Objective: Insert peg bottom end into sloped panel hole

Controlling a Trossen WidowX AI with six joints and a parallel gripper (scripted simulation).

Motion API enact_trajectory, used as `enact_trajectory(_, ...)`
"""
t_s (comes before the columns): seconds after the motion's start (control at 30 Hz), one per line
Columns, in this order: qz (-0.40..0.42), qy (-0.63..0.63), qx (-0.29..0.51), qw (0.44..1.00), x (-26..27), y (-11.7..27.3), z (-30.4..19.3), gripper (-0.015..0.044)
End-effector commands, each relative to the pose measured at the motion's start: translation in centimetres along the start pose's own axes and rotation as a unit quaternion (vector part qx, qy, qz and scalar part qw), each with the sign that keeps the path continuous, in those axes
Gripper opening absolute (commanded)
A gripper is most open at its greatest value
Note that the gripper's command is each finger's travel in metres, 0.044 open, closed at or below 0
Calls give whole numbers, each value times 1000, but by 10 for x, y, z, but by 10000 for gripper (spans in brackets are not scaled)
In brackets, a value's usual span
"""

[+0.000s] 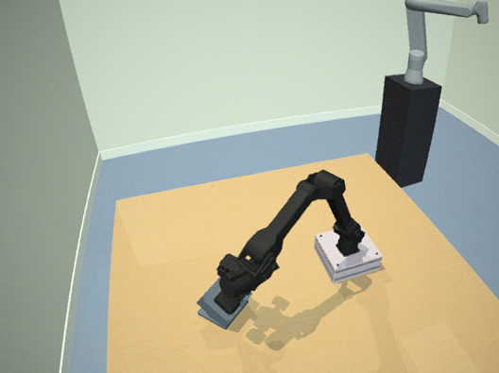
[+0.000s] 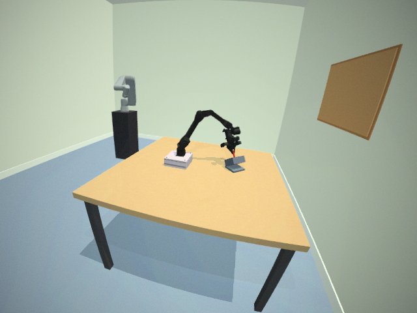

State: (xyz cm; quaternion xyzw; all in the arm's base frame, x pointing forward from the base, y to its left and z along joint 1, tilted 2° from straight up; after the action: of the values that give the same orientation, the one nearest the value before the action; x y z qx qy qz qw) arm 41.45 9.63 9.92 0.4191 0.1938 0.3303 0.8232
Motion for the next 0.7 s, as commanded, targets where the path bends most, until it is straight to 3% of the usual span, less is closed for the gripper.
enact_trajectory(0.0,0,2,3,1000,0,-3,-1,0)
enact_trajectory(0.67,0,2,2,1000,-1,-13,0,0)
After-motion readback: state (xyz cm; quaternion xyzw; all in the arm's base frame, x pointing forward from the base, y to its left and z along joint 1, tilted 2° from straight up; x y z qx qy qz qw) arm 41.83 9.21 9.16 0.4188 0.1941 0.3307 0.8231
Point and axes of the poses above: the point midway between the two fingers, 35 mm back from their tips, its own y axis back along the fingers, its own x axis across the jaws, z = x × y, the point moved 2 cm from there along y, back along the fingers, and after that the axes turned 7 degrees about y, right-handed, at the moved point
